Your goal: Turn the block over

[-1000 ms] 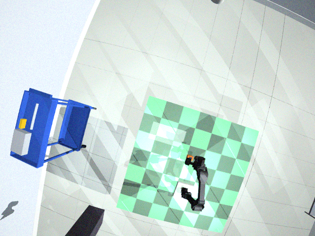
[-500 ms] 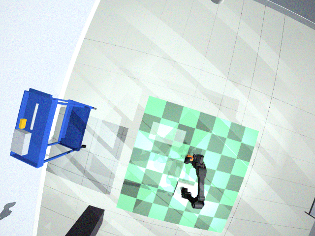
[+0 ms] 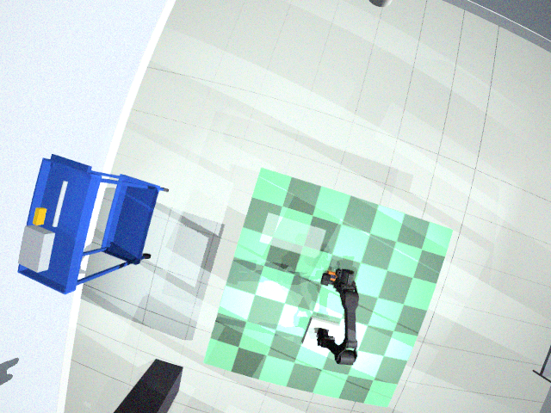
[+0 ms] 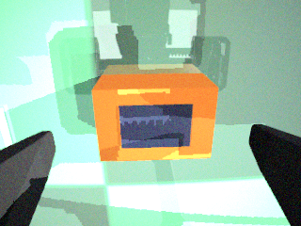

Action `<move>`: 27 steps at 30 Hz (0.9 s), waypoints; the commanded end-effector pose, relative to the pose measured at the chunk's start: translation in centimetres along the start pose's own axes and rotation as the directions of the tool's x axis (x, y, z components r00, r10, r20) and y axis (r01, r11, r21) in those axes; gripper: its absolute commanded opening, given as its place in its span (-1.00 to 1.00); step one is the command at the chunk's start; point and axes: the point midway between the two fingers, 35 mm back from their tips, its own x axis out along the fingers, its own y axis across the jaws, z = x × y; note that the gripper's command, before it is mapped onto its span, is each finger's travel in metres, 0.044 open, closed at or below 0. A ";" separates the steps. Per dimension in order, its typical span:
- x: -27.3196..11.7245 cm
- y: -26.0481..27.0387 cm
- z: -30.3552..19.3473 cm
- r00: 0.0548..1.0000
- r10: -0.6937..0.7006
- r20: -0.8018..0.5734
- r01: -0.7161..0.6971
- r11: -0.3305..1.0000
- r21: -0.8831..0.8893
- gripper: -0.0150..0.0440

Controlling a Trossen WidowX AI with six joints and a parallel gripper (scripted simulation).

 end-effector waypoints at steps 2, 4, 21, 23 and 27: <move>1.1 -0.1 -0.2 1.000 -0.005 -0.007 0.005 1.000 0.002 1.00; 1.5 -0.1 -0.2 1.000 -0.005 -0.007 0.005 1.000 0.002 1.00; 3.2 -0.1 -0.2 1.000 -0.005 -0.008 0.005 1.000 0.002 0.56; 3.2 -0.1 -0.2 1.000 -0.005 -0.008 0.005 1.000 0.002 0.44; 3.2 -0.1 -0.2 1.000 -0.005 -0.008 0.005 1.000 0.002 0.35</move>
